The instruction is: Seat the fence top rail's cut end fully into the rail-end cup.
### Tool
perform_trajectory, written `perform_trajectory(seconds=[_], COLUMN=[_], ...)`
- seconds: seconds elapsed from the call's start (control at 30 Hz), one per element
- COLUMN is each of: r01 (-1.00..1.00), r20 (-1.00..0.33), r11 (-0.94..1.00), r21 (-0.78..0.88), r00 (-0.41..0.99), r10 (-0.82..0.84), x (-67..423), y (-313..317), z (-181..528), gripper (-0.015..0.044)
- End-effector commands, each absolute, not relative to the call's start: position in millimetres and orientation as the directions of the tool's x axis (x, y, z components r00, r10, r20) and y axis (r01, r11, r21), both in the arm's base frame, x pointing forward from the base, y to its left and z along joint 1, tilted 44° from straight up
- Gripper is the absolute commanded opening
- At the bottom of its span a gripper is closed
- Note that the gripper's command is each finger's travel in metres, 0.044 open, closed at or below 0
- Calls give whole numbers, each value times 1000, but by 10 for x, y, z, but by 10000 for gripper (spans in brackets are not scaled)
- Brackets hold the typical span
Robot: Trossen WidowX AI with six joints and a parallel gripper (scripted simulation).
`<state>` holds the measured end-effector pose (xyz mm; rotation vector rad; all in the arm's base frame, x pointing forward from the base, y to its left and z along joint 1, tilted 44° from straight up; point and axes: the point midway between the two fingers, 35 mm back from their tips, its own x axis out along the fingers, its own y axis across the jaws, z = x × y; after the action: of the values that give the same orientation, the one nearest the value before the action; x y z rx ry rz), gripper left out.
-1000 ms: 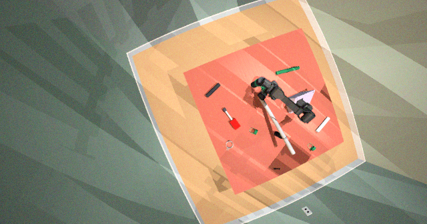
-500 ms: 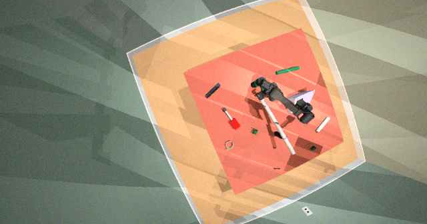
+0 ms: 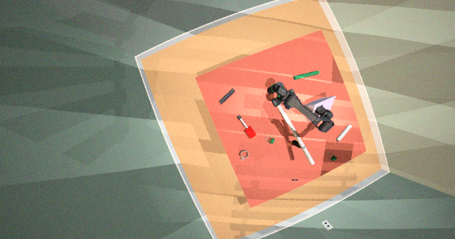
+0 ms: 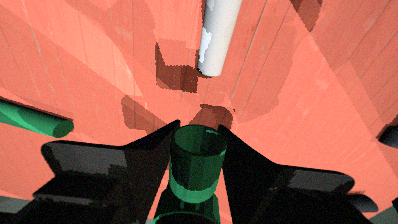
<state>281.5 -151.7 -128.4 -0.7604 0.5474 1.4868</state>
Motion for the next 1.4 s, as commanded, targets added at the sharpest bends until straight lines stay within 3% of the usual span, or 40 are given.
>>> perform_trajectory(seconds=[0.0,1.07,1.37], r01=[-996,-995,-995], r20=[-736,-739,-739], r11=[-33,-46,-46], r21=[-81,-94,-94], r00=[38,39,39], r10=[675,673,673], x=[2859,2849,2849], y=[-1505,-1519,-1519], z=[-1277,-1276,-1276], gripper=[0,0,236])
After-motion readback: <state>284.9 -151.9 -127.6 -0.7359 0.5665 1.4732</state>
